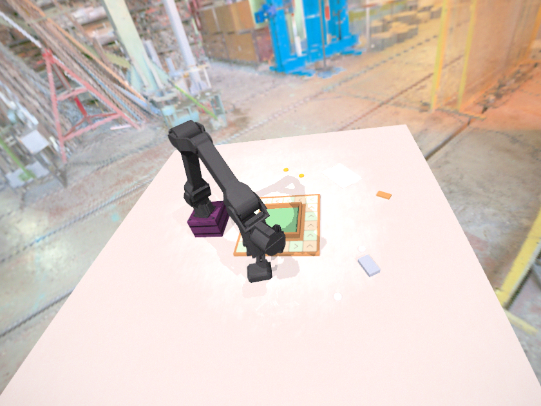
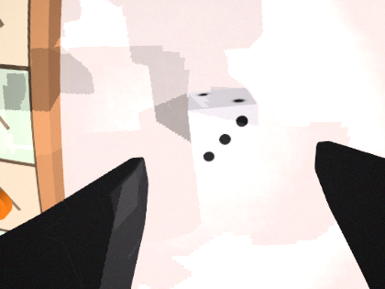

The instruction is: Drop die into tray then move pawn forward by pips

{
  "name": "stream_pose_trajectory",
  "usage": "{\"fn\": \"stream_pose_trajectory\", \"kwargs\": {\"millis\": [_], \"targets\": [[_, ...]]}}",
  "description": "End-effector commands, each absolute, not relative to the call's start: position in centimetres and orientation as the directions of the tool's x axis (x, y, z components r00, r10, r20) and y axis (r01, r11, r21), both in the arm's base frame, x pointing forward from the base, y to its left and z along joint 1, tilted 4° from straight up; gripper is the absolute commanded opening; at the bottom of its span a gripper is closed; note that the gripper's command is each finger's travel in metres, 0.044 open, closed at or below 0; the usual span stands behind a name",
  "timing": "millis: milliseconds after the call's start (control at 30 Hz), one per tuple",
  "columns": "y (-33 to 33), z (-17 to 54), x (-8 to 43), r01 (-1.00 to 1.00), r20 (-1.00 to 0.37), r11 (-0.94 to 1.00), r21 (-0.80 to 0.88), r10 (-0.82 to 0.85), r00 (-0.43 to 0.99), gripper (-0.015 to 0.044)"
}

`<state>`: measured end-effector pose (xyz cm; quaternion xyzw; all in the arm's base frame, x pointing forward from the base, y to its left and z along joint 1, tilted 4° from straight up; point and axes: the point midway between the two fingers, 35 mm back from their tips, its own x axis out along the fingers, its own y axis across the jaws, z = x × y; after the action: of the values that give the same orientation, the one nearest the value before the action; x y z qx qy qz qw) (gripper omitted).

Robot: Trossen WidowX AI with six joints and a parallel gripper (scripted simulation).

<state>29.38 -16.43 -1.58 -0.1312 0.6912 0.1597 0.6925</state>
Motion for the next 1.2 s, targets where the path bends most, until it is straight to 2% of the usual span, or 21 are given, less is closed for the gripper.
{"fn": "stream_pose_trajectory", "kwargs": {"millis": [0,633,833,1067,1167], "targets": [[-16.3,-2.1,29.3,-0.407,-0.999,0.913,0.041,0.043,-0.006,0.0275],[-16.2,-4.9,29.3,-0.407,-0.999,0.913,0.041,0.043,-0.006,0.0275],[-16.2,-4.9,29.3,-0.407,-0.999,0.913,0.041,0.043,-0.006,0.0118],[-16.2,-4.9,29.3,-0.407,-0.999,0.913,0.041,0.043,-0.006,0.0071],[-16.2,-4.7,29.4,-0.406,-0.999,0.913,0.041,0.042,-0.006,0.0000]]}}
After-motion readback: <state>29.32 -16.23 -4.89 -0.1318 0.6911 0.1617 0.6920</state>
